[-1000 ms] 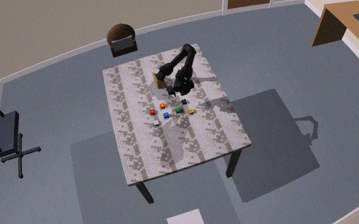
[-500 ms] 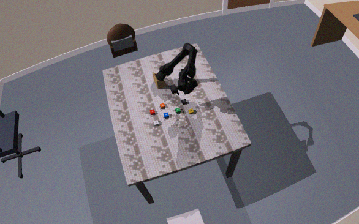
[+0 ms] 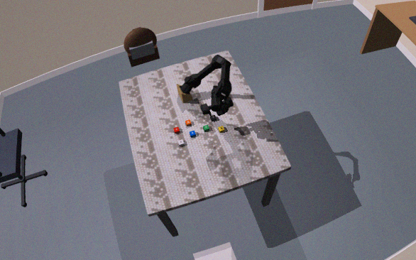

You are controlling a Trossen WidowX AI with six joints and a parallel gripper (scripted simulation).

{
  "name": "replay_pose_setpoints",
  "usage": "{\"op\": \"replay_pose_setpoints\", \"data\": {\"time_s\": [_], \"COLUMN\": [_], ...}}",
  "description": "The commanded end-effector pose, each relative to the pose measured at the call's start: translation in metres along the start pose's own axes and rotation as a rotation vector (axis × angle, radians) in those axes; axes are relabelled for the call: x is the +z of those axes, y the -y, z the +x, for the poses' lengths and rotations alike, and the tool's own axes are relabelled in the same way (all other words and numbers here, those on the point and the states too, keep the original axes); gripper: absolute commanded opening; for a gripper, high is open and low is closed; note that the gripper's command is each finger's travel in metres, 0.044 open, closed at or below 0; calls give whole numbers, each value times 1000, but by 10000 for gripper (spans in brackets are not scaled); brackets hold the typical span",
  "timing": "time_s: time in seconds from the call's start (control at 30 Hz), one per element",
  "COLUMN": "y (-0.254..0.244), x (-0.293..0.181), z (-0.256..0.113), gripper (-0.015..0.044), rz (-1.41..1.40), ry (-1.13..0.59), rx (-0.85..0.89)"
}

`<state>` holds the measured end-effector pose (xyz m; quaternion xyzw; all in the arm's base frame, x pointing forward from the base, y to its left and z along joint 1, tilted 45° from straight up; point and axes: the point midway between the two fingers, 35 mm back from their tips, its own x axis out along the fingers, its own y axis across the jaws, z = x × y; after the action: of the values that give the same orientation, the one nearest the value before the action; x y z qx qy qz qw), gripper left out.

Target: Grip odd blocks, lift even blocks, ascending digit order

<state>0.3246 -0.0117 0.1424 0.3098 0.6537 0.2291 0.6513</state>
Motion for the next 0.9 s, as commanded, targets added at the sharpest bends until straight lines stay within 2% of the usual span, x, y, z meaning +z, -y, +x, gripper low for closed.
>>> {"op": "replay_pose_setpoints", "data": {"time_s": [0.0, 0.7, 0.77, 0.87], "y": [-6, -7, 4, 50], "x": [33, 40, 36, 17], "z": [2, 3, 3, 3], "gripper": [400, 400, 400, 400], "rz": [-2, -2, -2, 0], "ry": [1, 2, 2, 1], "rx": [4, 4, 2, -2]}}
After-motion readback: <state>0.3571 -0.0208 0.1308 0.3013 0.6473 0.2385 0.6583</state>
